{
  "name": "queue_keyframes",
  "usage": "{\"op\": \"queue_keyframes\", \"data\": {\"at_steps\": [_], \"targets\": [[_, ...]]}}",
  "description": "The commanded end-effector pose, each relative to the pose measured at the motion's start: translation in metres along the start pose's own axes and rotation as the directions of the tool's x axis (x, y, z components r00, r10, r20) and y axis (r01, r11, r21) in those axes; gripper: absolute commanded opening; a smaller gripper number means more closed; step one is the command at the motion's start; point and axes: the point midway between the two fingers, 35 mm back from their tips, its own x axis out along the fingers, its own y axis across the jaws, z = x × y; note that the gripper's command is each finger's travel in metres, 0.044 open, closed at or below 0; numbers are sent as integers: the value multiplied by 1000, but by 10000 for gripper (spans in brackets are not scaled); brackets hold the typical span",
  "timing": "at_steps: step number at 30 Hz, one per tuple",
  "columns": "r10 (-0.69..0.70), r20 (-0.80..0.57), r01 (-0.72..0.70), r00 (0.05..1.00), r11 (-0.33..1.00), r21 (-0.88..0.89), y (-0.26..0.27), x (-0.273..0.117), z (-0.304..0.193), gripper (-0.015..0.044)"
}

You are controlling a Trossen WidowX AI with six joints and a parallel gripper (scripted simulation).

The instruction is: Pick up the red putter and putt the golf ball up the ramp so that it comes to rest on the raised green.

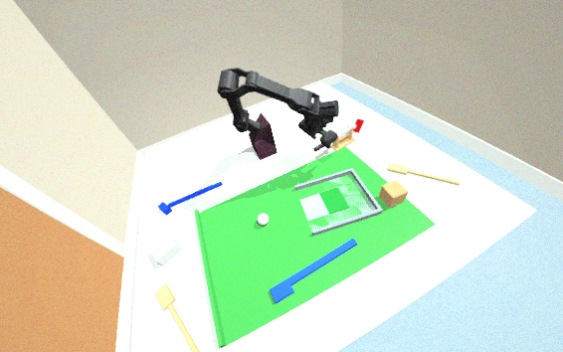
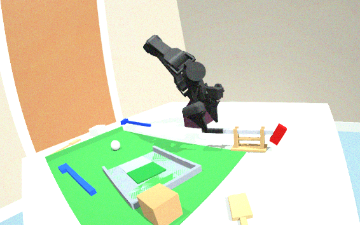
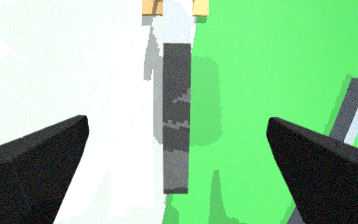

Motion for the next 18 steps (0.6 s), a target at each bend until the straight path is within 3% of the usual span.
{"op": "queue_keyframes", "data": {"at_steps": [1,18], "targets": [[3,-9,-3,1000,1000,-6,1,15,-6,440],[2,-10,-2,1000,1000,-6,1,36,-12,440]]}}
